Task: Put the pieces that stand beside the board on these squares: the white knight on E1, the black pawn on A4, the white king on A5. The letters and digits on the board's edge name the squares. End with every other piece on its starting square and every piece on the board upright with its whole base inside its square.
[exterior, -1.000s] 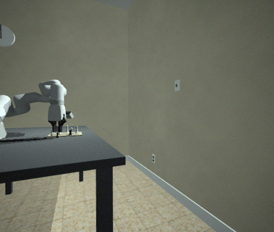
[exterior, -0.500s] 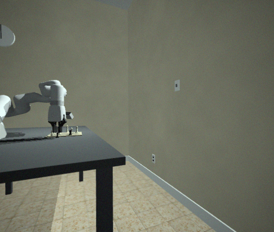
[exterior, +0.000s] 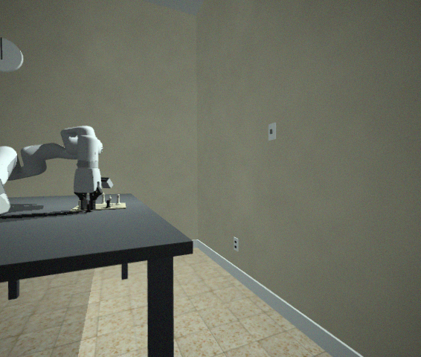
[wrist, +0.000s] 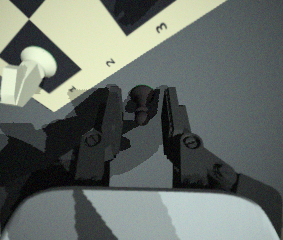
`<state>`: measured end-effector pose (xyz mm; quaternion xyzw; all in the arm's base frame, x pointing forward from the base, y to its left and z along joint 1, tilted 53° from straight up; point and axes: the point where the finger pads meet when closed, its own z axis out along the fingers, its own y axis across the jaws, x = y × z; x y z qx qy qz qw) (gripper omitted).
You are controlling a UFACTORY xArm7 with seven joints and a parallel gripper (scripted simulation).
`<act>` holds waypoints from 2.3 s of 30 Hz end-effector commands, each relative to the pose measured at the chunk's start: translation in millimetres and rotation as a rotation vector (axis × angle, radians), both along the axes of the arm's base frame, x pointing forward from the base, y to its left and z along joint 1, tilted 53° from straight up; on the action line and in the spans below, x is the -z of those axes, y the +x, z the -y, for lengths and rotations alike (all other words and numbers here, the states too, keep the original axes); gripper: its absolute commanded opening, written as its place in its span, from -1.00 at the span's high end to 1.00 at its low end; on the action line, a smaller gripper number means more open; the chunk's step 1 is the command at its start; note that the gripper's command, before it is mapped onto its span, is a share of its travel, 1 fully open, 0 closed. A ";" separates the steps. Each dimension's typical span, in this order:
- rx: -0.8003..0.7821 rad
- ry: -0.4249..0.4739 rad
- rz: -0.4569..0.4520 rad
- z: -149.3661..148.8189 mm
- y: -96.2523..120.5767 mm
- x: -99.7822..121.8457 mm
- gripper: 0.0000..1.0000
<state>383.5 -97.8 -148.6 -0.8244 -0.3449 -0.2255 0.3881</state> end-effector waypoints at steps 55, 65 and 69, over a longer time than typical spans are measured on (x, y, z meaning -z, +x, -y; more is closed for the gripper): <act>0.002 -0.003 0.001 -2.3 0.9 2.9 1.00; 0.002 -0.003 0.001 -2.3 0.9 2.9 1.00; 0.002 -0.003 0.001 -2.3 0.9 2.9 1.00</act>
